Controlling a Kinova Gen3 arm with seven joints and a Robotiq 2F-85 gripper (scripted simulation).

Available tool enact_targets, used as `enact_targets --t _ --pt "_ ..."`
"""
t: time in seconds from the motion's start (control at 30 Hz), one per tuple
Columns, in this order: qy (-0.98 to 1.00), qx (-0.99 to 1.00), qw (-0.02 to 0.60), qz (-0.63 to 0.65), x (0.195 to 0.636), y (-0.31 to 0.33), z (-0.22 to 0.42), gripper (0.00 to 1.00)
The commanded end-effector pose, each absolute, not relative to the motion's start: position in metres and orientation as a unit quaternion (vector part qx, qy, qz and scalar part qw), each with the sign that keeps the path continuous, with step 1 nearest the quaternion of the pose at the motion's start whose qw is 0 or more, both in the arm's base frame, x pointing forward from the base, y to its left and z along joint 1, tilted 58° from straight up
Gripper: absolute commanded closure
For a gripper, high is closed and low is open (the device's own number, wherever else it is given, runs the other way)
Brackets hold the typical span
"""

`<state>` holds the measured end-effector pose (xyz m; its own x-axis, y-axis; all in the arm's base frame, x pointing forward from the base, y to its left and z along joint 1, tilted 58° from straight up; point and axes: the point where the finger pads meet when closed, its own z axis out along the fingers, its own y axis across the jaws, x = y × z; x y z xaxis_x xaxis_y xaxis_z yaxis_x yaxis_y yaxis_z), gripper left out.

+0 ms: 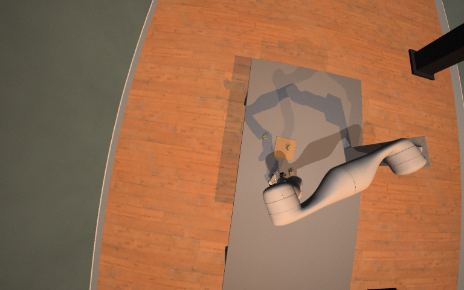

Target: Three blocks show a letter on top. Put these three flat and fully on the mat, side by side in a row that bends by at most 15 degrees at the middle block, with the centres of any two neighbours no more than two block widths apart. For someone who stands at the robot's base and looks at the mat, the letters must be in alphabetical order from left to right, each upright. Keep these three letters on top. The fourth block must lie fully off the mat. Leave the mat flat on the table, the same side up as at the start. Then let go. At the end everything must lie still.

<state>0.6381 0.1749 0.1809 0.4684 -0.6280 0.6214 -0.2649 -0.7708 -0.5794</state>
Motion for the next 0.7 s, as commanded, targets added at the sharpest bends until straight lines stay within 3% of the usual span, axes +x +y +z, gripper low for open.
enact_targets --t 0.0,0.17,0.2,0.67 --pt "0.268 -0.831 0.207 -0.440 0.6380 0.1751 0.1816 0.38" --pt "0.268 -0.831 0.207 -0.440 0.6380 0.1751 0.1816 0.38" --pt "0.268 -0.831 0.207 -0.440 0.6380 0.1751 0.1816 0.59" --pt "0.268 -0.831 0.207 -0.440 0.6380 0.1751 0.1816 0.59"
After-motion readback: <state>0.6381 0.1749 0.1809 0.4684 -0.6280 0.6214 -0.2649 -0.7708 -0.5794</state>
